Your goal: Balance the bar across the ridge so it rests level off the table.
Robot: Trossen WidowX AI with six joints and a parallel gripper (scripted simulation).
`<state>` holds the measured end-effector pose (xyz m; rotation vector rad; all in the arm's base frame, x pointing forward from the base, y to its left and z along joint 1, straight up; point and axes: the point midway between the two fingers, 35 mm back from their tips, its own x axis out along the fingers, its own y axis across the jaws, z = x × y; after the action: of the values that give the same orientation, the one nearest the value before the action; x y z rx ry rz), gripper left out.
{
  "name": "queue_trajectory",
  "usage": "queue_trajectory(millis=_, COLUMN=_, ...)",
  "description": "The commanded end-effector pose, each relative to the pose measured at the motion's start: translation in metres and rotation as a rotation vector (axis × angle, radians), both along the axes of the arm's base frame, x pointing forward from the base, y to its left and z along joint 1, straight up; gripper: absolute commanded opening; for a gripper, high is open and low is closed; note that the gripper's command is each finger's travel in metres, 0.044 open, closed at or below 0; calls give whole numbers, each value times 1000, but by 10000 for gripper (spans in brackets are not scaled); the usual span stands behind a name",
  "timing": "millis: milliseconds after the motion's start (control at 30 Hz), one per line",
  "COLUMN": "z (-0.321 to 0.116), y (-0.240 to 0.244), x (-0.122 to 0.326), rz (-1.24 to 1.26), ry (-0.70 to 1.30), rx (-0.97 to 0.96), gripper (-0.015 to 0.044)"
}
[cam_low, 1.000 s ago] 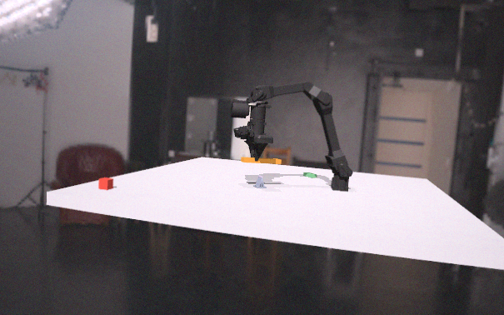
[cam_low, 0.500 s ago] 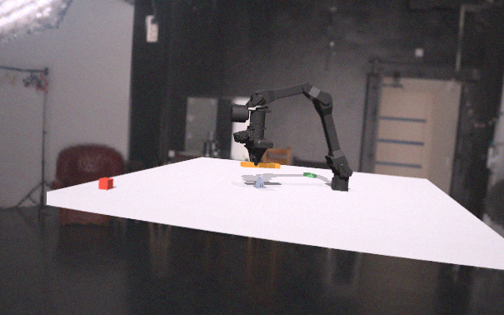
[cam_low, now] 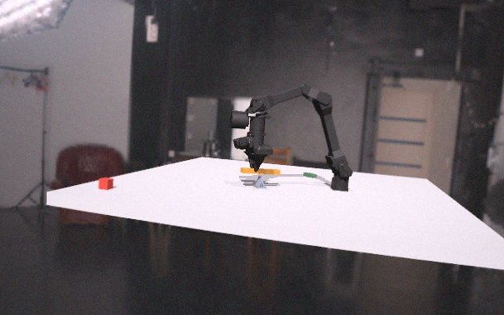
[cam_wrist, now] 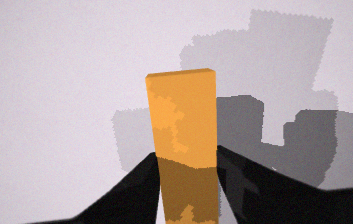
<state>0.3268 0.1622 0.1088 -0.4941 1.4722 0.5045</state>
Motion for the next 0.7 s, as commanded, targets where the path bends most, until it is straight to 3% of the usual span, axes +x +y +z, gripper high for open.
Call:
queue_trajectory(millis=0, z=-4, y=-1, x=-1, rz=2, ry=4, rx=-3, gripper=0)
queue_trajectory(millis=667, z=-3, y=-1, x=-1, rz=2, ry=4, rx=-3, gripper=0)
